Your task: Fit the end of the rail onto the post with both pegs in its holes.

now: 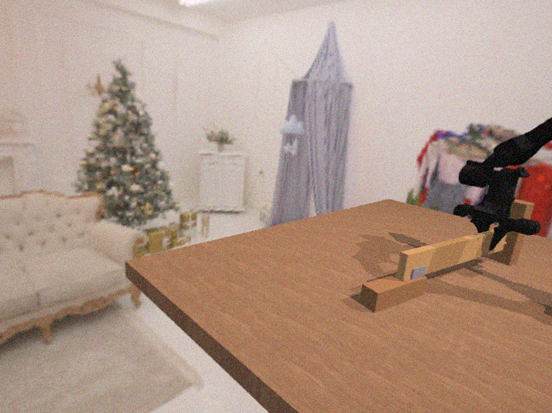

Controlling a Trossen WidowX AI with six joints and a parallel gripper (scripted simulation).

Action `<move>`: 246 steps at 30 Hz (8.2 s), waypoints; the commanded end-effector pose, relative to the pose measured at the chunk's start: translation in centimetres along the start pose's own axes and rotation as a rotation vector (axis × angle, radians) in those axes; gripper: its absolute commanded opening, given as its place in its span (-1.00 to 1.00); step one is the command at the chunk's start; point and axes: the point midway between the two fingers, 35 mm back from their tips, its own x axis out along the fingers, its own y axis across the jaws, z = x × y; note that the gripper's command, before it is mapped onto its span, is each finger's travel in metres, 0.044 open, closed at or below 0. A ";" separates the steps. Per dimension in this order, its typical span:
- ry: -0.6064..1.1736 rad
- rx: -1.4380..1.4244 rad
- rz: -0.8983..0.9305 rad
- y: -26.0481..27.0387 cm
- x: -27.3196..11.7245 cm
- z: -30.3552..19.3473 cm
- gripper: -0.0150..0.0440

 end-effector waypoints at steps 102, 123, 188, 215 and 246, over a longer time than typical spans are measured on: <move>0.000 -0.002 -0.008 -0.1 -0.3 -1.7 -0.49; 0.000 -0.002 -0.008 -0.1 0.0 -1.6 -0.49; 0.000 -0.002 -0.008 -0.1 0.0 -1.7 -0.49; 0.001 -0.002 -0.008 -0.1 -0.3 -2.3 -0.49; 0.000 -0.002 -0.008 -0.2 -0.1 -1.7 -0.49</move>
